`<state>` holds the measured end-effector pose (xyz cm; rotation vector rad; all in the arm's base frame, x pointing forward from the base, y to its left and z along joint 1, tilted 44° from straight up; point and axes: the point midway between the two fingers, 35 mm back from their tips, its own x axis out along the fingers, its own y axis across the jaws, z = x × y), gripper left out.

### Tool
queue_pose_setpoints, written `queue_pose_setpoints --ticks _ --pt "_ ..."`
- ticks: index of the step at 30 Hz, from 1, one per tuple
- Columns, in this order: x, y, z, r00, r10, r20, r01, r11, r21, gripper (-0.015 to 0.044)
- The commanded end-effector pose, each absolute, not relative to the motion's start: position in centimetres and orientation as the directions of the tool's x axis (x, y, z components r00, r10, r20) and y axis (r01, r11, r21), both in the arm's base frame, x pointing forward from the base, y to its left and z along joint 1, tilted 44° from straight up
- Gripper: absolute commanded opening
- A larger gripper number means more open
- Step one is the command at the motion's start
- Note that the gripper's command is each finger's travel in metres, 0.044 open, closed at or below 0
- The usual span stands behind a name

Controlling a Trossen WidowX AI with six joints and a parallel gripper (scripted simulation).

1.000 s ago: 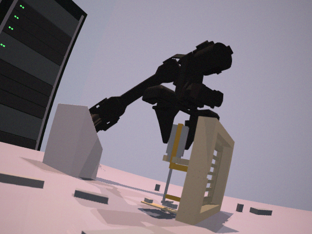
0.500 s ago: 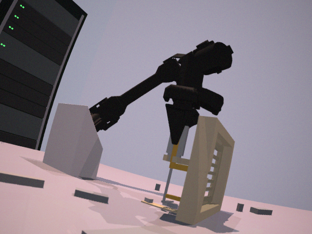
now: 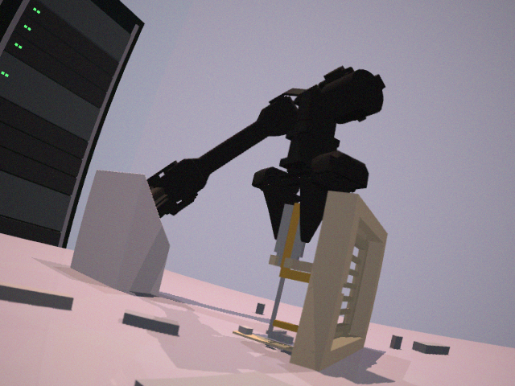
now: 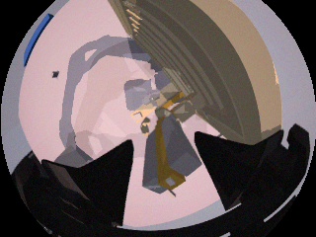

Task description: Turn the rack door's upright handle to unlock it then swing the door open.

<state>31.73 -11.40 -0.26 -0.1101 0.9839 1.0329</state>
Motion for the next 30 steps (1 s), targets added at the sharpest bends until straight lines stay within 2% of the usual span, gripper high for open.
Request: queue_pose_setpoints --ticks 1,10,20,28,30 --pt "31.78 -11.38 -0.24 0.148 0.671 -0.726 -0.921 0.361 0.146 0.0283" --pt "31.77 -11.38 -0.25 0.148 0.671 -0.726 -0.988 0.072 -0.135 0.0283" --pt "31.77 -11.38 -0.25 0.148 0.671 -0.726 -0.988 0.066 -0.141 0.0283" --pt "31.77 -11.38 -0.25 0.148 0.671 -0.726 -0.988 0.066 -0.141 0.0073" --pt "31.77 -11.38 -0.25 0.148 0.671 -0.726 -0.988 0.066 -0.141 0.0060"
